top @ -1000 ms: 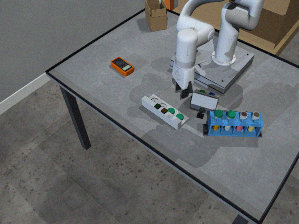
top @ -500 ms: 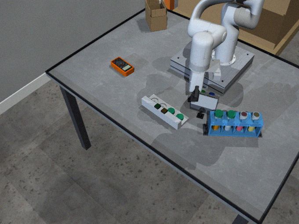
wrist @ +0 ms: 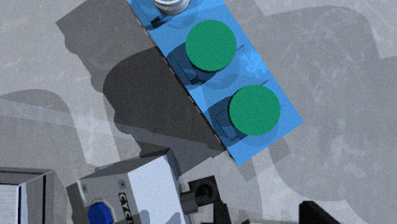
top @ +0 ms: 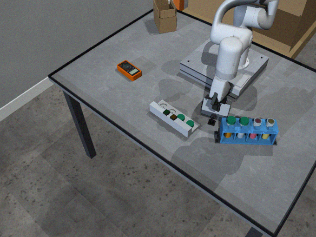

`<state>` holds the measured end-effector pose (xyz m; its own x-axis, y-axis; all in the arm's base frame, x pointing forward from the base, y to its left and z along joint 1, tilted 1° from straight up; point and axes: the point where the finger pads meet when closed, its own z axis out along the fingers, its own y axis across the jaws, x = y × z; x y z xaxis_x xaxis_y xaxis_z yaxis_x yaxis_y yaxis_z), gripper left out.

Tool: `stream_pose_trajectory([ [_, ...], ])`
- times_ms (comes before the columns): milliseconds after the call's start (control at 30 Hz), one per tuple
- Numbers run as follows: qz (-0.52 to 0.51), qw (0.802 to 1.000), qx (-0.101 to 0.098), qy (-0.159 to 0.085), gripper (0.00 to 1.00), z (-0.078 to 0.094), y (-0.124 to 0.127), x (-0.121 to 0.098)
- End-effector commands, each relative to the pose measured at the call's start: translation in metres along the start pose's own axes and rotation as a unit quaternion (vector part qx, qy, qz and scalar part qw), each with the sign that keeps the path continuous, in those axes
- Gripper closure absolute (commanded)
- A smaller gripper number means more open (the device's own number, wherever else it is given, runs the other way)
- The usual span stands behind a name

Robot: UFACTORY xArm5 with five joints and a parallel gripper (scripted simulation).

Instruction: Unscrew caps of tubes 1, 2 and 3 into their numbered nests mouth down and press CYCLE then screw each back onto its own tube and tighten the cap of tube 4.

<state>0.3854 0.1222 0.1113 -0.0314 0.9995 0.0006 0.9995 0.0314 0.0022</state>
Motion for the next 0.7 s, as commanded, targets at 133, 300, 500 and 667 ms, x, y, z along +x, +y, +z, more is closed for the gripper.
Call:
stream_pose_trajectory([
  [133, 0.097, 0.995, -0.001, 0.009, 0.54, -0.002, -0.011, 0.05],
  [300, 0.097, 0.995, -0.001, 0.009, 0.54, -0.003, -0.018, 0.079],
  [500, 0.097, 0.995, -0.001, 0.009, 0.54, -0.003, -0.026, 0.108],
  [667, 0.097, 0.995, -0.001, 0.009, 0.54, -0.003, -0.026, 0.108],
])
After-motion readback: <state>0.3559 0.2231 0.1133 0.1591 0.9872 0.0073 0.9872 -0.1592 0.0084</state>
